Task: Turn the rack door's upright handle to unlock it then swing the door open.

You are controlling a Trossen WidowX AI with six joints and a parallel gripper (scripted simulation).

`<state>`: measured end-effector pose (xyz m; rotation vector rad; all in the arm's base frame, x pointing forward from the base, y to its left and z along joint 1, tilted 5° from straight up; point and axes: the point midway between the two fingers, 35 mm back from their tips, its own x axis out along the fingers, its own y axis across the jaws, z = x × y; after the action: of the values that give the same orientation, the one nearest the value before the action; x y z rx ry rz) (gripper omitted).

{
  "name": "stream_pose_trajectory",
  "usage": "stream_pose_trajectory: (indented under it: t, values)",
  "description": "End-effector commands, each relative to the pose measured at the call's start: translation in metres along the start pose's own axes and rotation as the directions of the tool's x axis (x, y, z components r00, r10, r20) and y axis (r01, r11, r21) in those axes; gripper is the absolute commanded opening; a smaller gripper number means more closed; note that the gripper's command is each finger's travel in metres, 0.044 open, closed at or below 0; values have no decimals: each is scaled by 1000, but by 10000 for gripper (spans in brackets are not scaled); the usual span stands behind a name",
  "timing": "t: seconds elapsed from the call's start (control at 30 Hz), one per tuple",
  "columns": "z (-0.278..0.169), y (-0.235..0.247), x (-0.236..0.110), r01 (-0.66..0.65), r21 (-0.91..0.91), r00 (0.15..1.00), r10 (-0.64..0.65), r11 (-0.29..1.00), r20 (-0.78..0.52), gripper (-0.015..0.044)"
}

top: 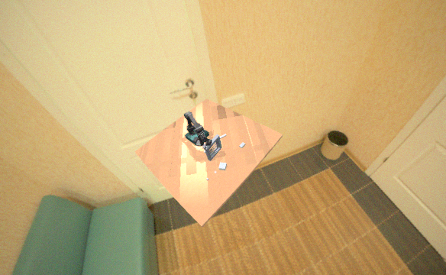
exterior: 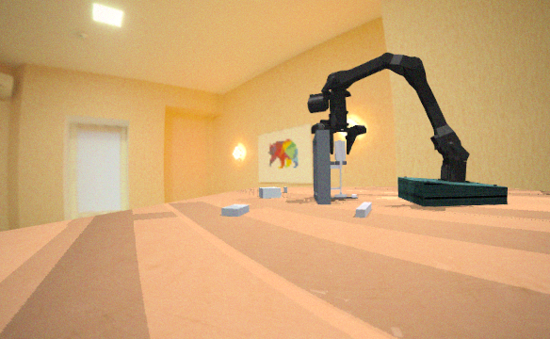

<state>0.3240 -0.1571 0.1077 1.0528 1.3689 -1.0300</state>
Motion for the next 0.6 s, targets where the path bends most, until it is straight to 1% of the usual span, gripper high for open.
stream_pose_trajectory:
  t: [0.0, 0.13, 0.27, 0.4, 0.57]
  values:
    - [0, 0, -1, -1, -166, 1000, 2, 986, 1, 281]
    - [0, 0, -1, -1, -357, 1000, 2, 934, 1, 281]
    - [0, 0, -1, -1, -534, 1000, 2, 845, 1, 281]
    - [0, 0, -1, 0, -690, 1000, 2, 724, 1, 281]
    - [0, 0, -1, 0, -847, 1000, 2, 532, 1, 281]
